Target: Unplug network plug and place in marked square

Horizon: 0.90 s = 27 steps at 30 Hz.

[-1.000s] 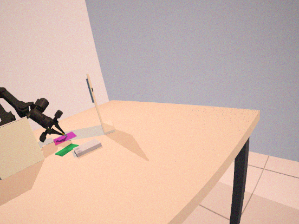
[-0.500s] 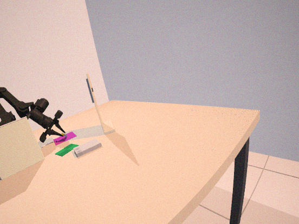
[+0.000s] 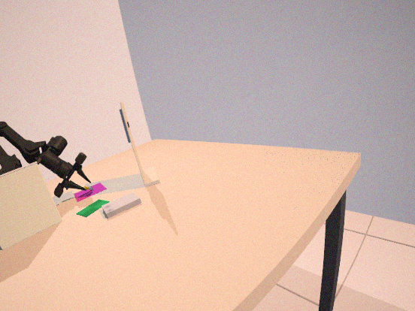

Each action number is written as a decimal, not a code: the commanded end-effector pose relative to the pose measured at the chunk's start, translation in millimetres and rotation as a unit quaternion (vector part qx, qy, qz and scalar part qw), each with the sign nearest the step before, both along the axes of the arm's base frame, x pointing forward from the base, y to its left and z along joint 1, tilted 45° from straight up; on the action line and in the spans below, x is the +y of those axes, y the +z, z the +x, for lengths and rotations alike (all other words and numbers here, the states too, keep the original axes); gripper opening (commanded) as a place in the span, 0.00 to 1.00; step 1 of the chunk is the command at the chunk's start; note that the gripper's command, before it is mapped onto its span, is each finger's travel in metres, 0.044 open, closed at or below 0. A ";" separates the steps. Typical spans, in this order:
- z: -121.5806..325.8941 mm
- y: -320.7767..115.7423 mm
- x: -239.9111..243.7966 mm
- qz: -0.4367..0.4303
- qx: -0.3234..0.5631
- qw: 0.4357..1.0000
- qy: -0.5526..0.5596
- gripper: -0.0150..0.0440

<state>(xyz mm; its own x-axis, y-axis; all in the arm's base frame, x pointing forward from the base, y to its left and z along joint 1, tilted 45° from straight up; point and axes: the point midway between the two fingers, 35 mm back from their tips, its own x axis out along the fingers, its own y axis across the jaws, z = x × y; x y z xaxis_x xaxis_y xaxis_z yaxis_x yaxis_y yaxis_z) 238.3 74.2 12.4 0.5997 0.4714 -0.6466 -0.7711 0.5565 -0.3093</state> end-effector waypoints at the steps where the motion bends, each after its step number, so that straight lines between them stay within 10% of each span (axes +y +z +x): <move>1: -0.6 2.6 -1.3 0.000 -0.002 1.000 0.002 0.52; 27: -9.3 11.7 -9.6 0.000 -0.002 1.000 0.001 0.52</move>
<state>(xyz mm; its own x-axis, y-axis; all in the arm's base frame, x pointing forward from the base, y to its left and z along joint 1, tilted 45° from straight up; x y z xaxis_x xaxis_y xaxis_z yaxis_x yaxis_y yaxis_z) 229.6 65.4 22.0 0.5991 0.4699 -0.6483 -0.7707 0.5578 -0.3080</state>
